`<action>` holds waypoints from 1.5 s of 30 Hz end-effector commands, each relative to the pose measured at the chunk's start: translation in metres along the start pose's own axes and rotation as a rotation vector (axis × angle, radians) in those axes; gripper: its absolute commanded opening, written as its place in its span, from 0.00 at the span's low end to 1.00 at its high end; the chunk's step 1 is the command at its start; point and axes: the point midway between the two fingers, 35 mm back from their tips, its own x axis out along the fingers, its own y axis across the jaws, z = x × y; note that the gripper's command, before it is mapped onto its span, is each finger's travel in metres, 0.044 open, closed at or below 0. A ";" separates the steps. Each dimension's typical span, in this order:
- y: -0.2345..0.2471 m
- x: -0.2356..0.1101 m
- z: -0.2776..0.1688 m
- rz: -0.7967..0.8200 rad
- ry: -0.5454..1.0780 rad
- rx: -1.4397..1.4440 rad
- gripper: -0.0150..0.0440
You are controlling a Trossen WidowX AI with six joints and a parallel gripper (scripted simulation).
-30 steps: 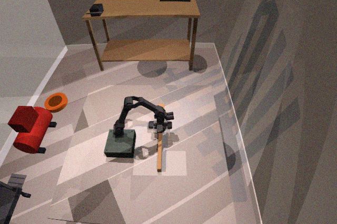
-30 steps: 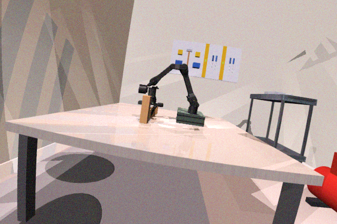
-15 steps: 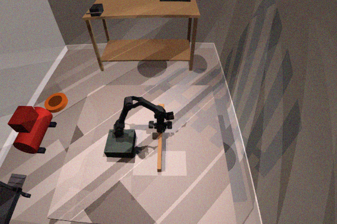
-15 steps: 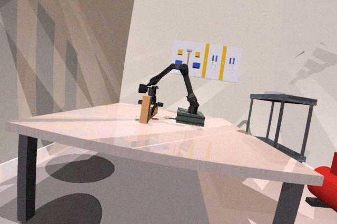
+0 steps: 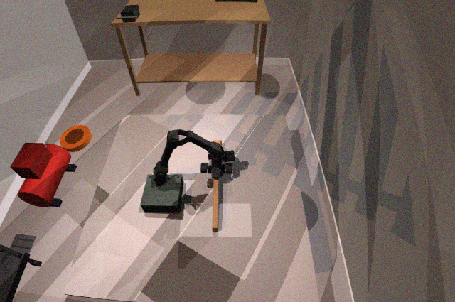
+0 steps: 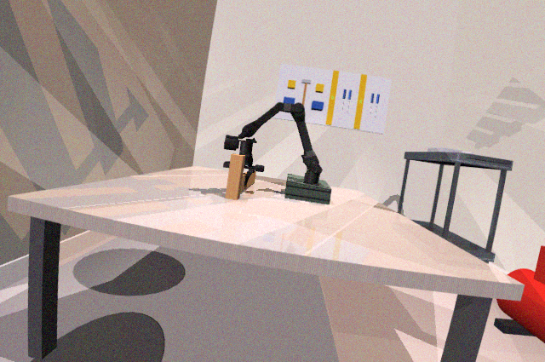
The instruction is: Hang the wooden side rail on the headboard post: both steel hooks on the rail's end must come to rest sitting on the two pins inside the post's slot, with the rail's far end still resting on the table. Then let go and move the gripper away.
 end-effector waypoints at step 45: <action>0.008 -0.010 -0.003 0.025 0.001 0.002 0.25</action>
